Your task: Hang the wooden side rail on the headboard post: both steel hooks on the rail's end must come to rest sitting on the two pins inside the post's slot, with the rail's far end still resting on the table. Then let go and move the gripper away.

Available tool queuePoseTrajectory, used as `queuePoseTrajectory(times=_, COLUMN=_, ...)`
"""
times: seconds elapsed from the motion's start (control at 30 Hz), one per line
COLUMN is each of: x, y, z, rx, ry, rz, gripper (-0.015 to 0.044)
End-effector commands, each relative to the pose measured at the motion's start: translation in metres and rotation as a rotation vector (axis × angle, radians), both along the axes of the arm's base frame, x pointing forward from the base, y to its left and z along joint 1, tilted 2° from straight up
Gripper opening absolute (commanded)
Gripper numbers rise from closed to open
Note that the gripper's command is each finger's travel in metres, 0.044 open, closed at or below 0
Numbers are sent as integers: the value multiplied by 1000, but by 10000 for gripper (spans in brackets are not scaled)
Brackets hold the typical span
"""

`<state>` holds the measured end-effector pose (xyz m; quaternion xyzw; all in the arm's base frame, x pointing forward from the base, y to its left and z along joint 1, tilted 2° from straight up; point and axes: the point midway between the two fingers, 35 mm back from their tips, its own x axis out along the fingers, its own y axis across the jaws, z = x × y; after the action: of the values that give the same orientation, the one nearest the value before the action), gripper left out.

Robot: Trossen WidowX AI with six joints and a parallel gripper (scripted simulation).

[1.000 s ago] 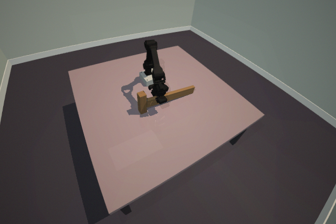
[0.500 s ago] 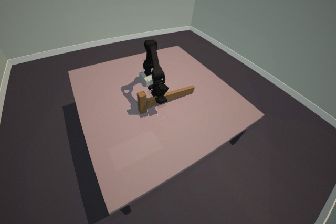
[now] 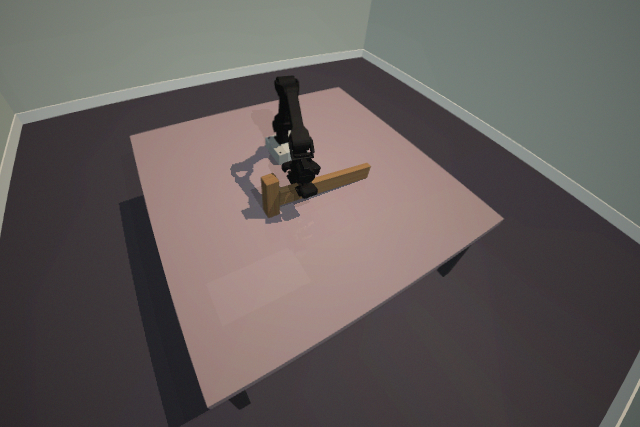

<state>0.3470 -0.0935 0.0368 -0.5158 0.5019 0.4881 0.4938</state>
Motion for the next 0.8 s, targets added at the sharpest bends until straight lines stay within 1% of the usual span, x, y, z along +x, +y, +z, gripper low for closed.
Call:
queuePoseTrajectory(times=0.0, x=1, y=-2, z=3, rx=-5, ry=-5, rz=5, gripper=0)
queuePoseTrajectory(times=0.77, x=3, y=-3, z=4, rx=-5, ry=-5, rz=5, gripper=0)
